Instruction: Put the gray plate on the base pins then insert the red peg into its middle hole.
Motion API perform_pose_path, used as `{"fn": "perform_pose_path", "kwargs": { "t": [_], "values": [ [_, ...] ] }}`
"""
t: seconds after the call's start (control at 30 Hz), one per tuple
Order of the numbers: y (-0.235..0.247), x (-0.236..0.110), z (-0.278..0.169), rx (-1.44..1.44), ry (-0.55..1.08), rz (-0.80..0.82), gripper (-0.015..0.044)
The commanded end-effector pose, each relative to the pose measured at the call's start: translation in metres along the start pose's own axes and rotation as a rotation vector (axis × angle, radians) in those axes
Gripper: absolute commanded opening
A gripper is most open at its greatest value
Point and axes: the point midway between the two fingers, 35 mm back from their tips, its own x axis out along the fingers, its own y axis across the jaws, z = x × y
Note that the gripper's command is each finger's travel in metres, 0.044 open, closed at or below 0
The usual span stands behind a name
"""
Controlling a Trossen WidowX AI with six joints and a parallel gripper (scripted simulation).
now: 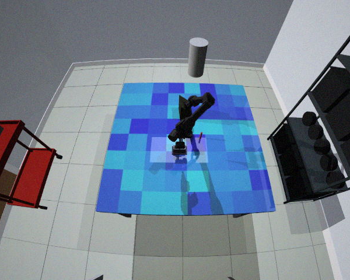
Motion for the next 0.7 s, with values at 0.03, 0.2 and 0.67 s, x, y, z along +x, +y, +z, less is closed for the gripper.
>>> {"fn": "perform_pose_path", "kwargs": {
  "t": [0.03, 0.2, 0.67],
  "values": [
    [0.003, -0.007, 0.011, 0.120, 0.004, 0.004, 0.0440],
    [0.016, -0.011, 0.046, 0.555, 0.007, 0.003, 0.0440],
    [0.060, -0.011, 0.119, 1.498, 0.010, -0.001, 0.0440]
  ]
}}
